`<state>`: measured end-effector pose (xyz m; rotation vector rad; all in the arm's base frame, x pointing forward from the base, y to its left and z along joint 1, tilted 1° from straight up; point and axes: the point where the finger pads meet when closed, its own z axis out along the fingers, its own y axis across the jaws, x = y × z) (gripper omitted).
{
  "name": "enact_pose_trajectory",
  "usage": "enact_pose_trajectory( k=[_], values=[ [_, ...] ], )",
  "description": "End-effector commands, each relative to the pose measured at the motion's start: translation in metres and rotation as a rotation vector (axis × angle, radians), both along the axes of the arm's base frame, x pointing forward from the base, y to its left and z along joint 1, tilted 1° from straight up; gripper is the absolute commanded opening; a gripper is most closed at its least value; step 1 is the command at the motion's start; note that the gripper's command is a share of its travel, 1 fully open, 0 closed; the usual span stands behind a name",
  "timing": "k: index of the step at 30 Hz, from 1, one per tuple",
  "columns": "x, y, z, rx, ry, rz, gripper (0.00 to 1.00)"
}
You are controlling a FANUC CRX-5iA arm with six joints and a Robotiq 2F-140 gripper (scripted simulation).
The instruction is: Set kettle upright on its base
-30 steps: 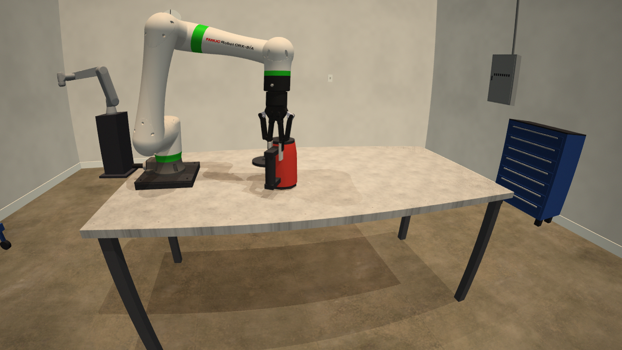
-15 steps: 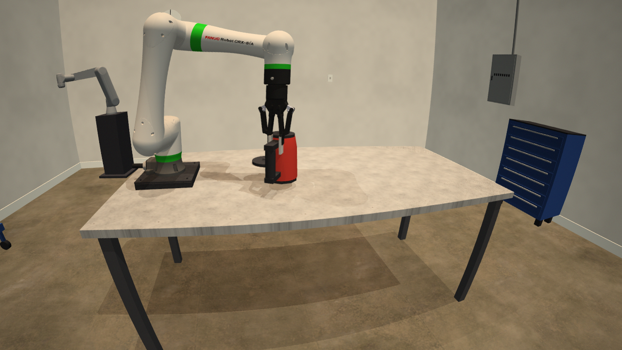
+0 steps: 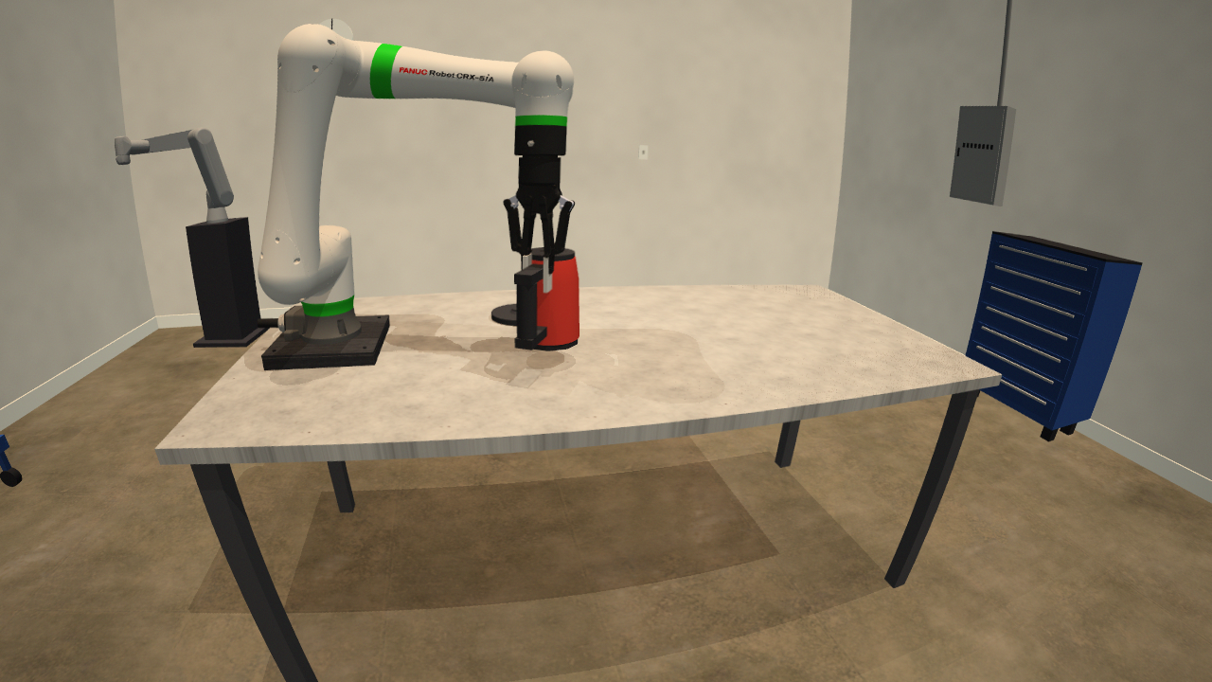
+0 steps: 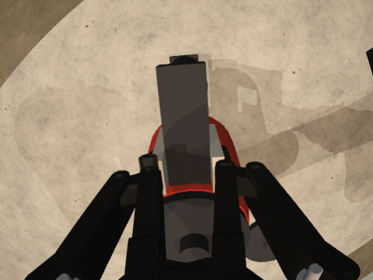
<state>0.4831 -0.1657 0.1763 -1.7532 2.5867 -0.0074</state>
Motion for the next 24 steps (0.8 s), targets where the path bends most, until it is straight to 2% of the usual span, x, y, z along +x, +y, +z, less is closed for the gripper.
enact_pose_trajectory(
  k=[1,24],
  values=[
    [0.0001,0.0,0.0007,0.0,0.0,0.0,0.0],
    [0.0001,0.0,0.0011,0.0,0.0,0.0,0.0]
  ],
)
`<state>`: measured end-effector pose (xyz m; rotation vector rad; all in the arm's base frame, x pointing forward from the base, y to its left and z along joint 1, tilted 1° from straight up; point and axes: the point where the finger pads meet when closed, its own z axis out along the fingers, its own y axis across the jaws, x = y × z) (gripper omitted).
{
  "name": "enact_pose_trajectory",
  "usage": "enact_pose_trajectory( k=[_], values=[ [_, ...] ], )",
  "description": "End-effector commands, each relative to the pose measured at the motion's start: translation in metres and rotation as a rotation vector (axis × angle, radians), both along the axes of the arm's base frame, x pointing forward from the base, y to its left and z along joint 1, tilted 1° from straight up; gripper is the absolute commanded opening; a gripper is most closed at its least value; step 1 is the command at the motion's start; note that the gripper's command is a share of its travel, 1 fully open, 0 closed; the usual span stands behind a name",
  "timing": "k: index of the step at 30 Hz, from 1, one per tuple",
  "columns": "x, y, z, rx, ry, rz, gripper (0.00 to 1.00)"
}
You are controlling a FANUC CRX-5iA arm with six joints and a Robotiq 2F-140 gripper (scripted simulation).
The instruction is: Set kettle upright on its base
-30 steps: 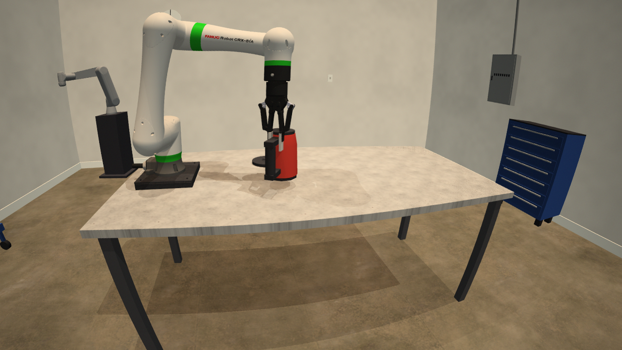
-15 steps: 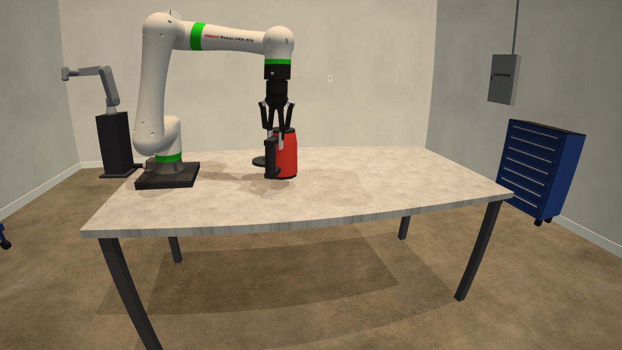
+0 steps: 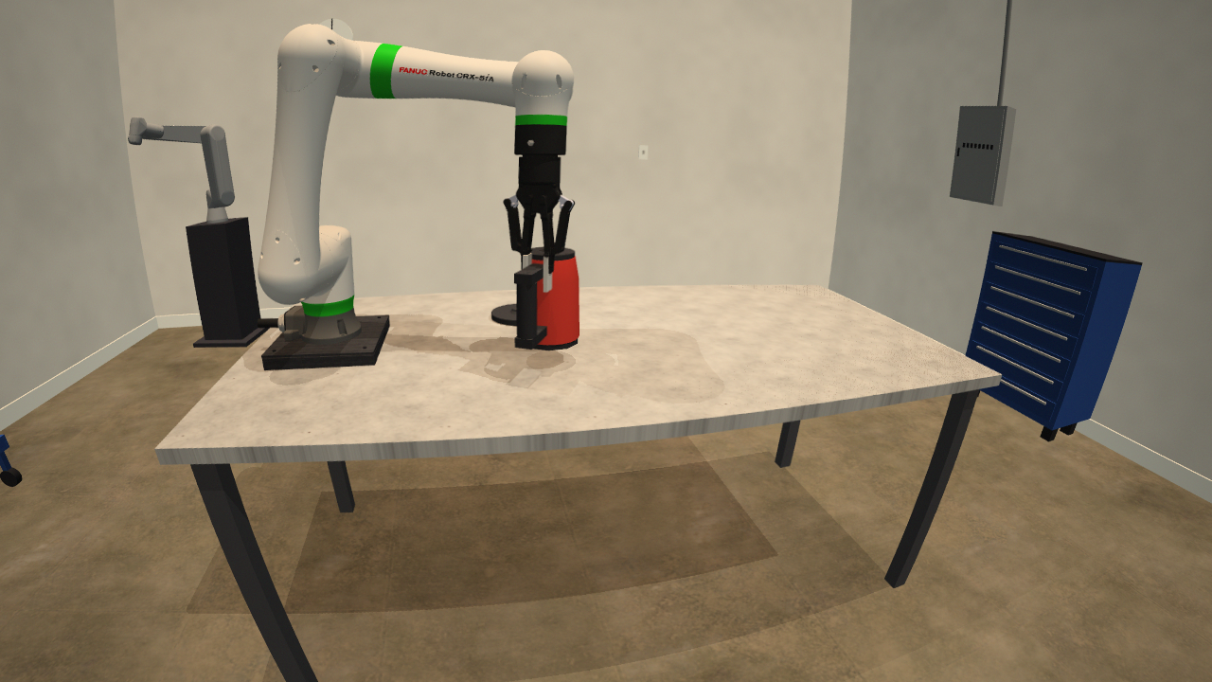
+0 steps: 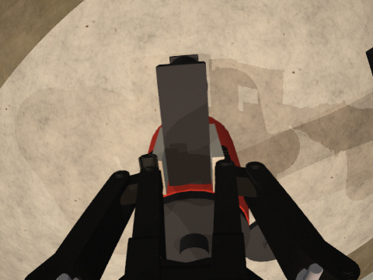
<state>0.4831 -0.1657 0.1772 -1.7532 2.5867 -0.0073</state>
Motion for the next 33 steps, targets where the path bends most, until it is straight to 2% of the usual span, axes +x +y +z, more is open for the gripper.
enact_pose_trajectory(
  k=[1,33],
  values=[
    [0.0001,0.0,0.0002,0.0,0.0,0.0,0.0],
    [-0.0004,0.0027,0.0003,0.0,0.0,0.0,0.0]
  ],
)
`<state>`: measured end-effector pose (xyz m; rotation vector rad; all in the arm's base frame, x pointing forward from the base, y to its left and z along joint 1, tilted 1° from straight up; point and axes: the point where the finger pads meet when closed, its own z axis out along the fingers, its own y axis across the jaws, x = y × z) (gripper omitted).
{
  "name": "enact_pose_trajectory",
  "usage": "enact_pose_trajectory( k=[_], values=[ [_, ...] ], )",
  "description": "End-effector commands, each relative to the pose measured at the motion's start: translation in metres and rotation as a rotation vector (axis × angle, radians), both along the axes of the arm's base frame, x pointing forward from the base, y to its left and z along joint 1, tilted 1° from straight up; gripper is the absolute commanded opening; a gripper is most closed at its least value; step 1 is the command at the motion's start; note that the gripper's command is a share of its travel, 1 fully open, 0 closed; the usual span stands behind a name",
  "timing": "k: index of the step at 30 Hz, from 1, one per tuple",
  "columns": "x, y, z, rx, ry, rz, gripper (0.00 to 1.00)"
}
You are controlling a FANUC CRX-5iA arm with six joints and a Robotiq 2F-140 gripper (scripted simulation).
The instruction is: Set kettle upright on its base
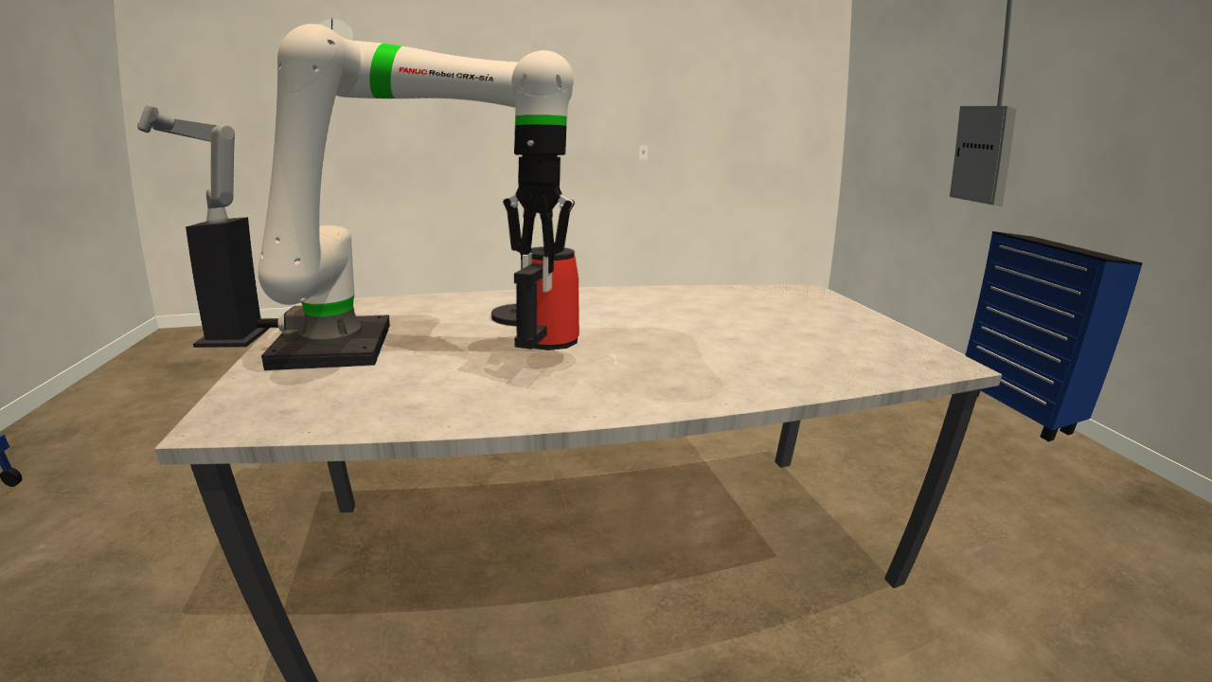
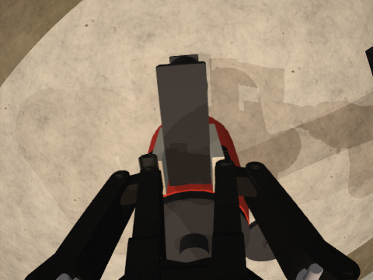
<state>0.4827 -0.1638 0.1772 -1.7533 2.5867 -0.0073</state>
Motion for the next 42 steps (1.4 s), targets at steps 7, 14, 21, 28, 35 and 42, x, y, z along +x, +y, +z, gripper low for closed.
enact_pose_trajectory(
  k=[7,14,21,28,35,42],
  values=[
    [-0.001,0.006,0.0,0.0,0.0,0.0,0.0],
    [-0.002,0.012,0.0,0.0,0.0,0.0,0.0],
    [-0.005,0.024,0.0,0.0,0.0,0.0,0.0],
    [-0.008,0.037,0.0,0.0,0.0,0.0,0.0],
    [-0.011,0.052,0.0,0.0,0.0,0.0,0.0],
    [-0.015,0.072,0.0,0.0,0.0,0.0,0.0]
  ],
)
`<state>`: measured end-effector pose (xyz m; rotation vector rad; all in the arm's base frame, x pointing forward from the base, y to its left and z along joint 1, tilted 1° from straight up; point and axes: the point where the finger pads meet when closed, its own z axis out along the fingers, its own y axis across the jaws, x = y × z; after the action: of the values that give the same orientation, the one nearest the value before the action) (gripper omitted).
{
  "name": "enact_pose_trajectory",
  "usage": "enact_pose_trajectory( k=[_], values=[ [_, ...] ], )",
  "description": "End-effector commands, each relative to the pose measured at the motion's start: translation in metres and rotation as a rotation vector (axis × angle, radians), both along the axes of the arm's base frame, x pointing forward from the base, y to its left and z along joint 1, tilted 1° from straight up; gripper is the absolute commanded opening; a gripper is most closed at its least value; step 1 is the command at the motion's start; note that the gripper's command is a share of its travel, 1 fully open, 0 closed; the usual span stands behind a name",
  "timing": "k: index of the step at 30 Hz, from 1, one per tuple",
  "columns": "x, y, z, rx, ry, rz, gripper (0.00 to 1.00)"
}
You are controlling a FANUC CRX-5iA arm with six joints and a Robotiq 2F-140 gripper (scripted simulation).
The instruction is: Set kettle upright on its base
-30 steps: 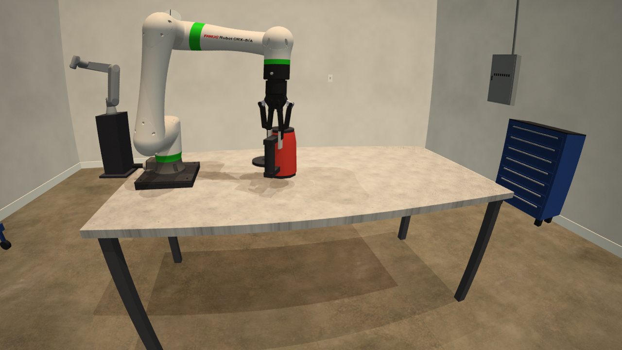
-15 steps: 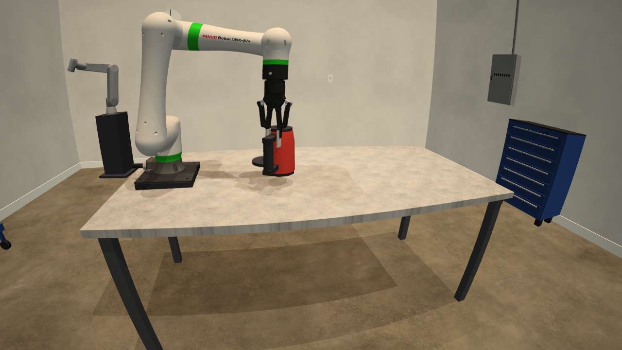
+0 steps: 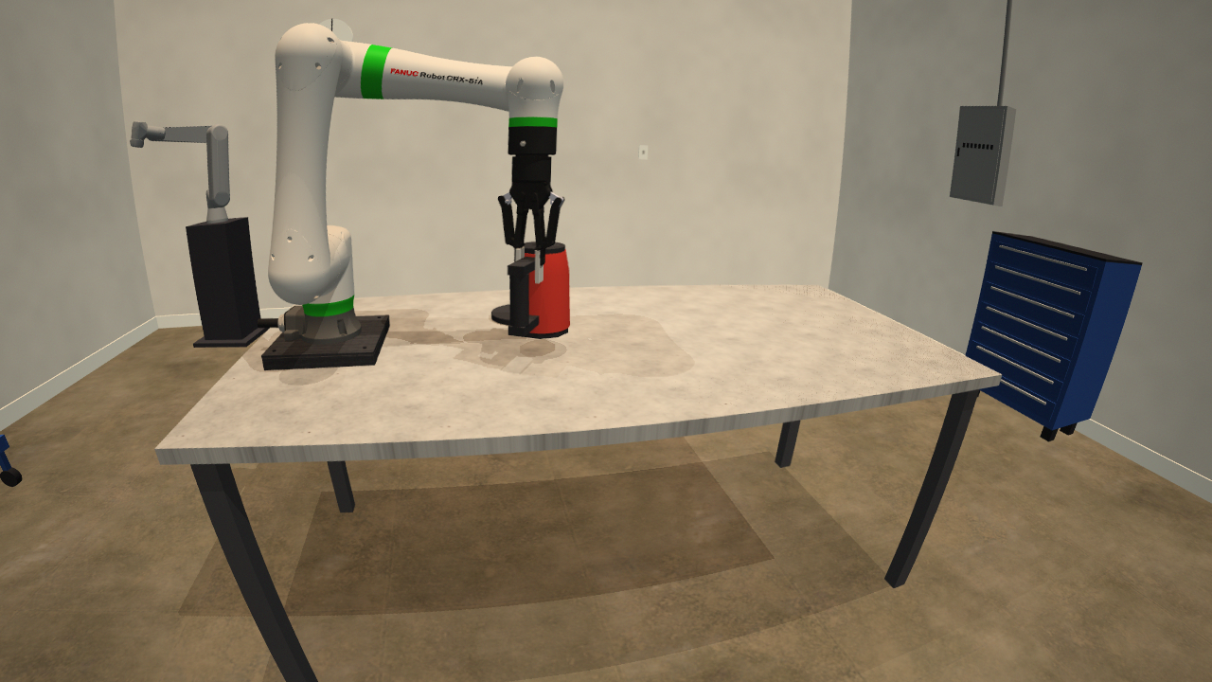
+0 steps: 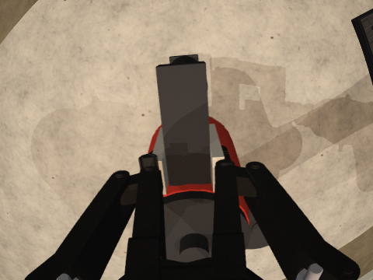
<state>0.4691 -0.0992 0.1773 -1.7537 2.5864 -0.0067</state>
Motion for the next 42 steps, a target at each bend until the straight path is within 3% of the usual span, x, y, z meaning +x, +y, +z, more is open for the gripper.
enact_pose_trajectory(
  k=[1,42],
  values=[
    [-0.002,0.011,0.0,-0.001,-0.001,0.0,0.0],
    [-0.027,0.131,0.001,-0.001,-0.001,0.0,0.0]
  ],
)
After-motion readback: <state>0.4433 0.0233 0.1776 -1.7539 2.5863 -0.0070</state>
